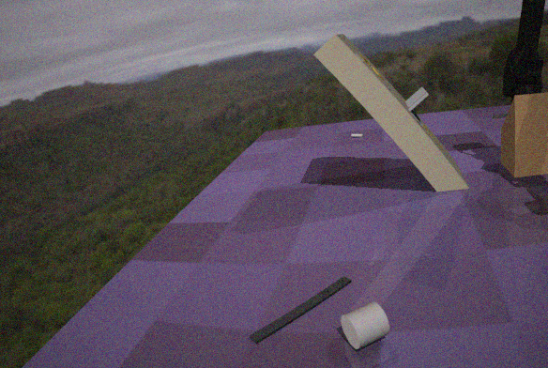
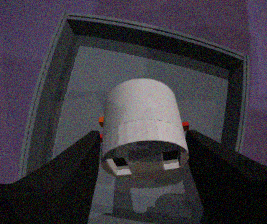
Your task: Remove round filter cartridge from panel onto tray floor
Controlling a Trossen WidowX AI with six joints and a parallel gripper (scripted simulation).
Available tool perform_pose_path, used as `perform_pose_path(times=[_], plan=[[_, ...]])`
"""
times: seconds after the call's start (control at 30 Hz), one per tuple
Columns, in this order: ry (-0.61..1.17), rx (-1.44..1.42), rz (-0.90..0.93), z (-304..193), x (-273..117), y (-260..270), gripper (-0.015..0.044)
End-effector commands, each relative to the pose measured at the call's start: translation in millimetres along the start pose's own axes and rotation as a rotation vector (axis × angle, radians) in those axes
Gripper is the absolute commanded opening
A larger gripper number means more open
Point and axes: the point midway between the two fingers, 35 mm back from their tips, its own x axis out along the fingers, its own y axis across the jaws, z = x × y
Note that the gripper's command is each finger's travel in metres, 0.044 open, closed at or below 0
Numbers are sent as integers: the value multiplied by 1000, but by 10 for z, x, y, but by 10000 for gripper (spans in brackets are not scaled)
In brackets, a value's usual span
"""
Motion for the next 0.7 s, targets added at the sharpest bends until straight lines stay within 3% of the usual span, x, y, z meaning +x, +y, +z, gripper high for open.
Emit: perform_pose_path(times=[0.0,0.13,0.33,0.5,0.67], plan=[[-2,0,0,7,-3,-1,341],[-2,0,0,7,-3,-1,440],[-2,0,0,62,-72,0,440],[-1,0,-1,353,-588,-2,440],[-10,2,3,328,-499,11,440]])
